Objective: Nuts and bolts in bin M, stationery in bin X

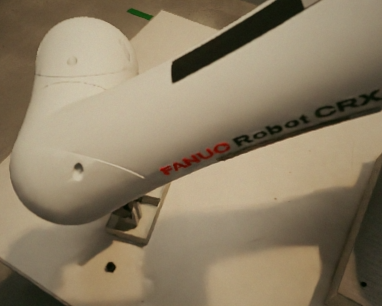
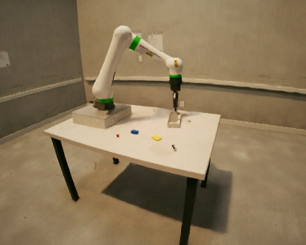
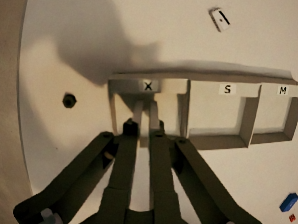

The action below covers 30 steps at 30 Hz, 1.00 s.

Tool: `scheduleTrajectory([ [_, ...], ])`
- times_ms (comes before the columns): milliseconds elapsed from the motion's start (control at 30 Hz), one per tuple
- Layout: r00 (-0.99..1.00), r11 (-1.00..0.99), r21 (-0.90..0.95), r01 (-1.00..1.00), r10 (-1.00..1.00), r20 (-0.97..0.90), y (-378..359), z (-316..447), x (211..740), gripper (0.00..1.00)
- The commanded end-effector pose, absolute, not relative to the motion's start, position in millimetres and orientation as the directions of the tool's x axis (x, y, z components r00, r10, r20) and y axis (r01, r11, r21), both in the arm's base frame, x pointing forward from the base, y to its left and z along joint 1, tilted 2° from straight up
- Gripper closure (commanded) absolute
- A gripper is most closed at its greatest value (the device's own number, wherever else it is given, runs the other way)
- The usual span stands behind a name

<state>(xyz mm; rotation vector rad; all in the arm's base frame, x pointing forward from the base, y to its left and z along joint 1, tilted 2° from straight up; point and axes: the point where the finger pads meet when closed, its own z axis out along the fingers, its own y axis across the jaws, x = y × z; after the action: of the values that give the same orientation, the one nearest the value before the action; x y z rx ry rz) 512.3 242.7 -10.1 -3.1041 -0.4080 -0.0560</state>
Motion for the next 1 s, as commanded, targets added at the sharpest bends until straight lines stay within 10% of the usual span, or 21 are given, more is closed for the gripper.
scheduleTrajectory([
  [0,0.965,-0.966,-0.006,0.259,0.258,0.037,243,-10,512,0.85],
  [967,0.965,-0.966,-0.006,0.259,0.258,0.037,242,25,511,0.85],
])
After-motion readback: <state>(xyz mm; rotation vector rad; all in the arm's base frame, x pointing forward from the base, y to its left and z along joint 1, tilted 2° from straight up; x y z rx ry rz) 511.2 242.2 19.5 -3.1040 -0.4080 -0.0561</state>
